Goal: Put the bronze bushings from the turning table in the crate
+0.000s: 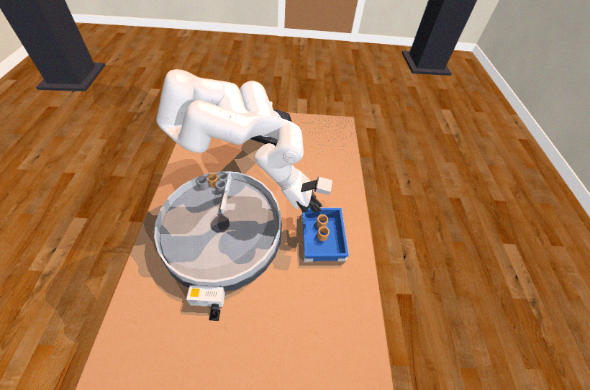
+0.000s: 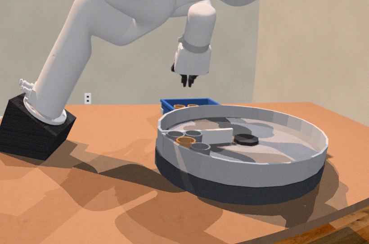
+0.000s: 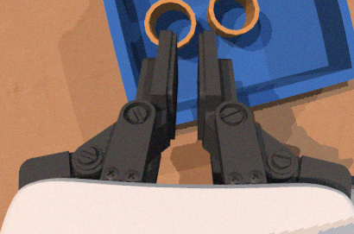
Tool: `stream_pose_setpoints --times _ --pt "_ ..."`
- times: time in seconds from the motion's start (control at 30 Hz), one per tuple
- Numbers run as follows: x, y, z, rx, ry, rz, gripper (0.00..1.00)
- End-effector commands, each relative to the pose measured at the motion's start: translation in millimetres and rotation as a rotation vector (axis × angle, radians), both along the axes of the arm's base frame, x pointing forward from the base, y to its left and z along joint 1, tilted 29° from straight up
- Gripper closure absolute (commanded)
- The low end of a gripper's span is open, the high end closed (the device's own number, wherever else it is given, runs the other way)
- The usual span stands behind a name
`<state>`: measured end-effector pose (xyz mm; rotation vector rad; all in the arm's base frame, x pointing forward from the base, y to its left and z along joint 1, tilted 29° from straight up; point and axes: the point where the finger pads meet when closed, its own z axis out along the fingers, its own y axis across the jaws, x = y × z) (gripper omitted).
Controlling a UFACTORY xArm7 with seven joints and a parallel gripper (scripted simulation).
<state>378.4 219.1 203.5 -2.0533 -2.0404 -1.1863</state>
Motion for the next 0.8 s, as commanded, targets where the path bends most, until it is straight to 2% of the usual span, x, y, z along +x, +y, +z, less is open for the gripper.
stream_pose_setpoints --times 0.0,0.37,0.43,0.53,0.77 --pt "-9 -27 3 -0.005 0.006 0.016 0.9" --pt "-33 -104 5 -0.022 0.01 0.048 0.9" --pt "-33 -104 5 -0.022 0.01 0.048 0.9" --pt "-41 -133 5 -0.029 0.013 0.058 0.9" --pt "-55 -177 7 -0.039 0.016 0.077 0.9"
